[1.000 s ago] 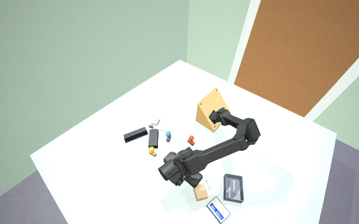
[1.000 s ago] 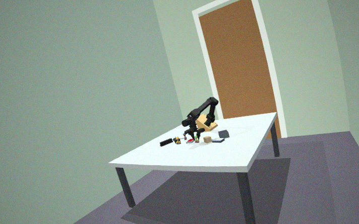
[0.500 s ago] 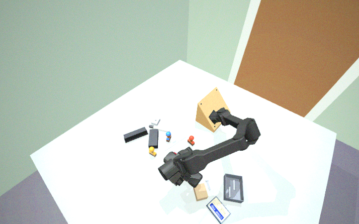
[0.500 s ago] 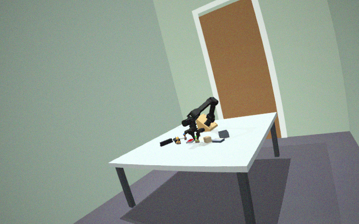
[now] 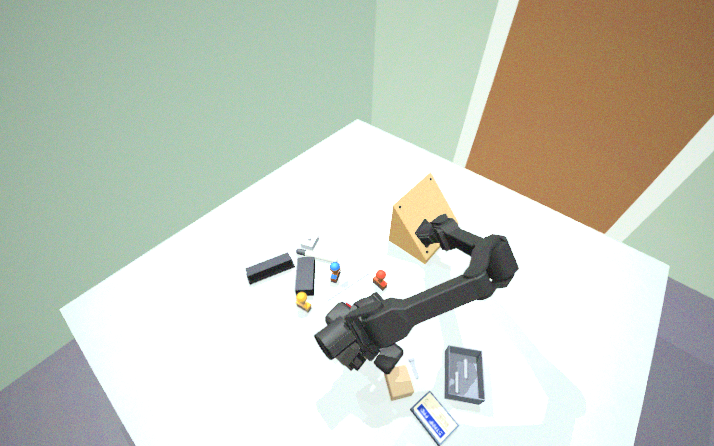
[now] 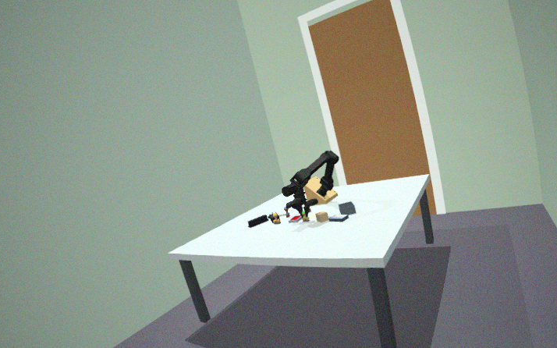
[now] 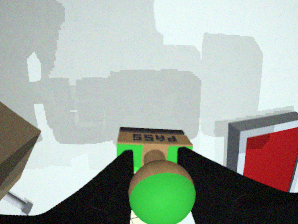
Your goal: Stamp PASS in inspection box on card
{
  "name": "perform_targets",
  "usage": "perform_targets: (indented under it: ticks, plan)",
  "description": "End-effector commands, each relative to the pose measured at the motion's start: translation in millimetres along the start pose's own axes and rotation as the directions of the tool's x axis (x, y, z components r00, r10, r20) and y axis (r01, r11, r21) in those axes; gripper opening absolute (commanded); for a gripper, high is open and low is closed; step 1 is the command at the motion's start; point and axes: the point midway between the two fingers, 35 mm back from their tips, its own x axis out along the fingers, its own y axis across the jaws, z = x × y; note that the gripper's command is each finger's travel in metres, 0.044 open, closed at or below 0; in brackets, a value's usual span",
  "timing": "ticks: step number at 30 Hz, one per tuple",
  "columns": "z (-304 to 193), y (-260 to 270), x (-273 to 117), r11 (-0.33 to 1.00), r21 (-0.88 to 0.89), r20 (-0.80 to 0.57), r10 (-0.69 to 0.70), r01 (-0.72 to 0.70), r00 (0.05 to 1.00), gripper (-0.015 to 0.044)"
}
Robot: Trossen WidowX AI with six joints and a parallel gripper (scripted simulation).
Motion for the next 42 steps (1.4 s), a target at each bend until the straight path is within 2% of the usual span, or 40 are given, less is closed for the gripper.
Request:
perform_targets:
  ticks: [1,42]
  plan:
    - [0,-1,-2,1.000,-0.001,-0.003,-0.008,0.008,1.000,0.0000]
    - [1,-2,-21,1.000,-0.001,-0.001,-0.011,0.011,1.000,0.0000]
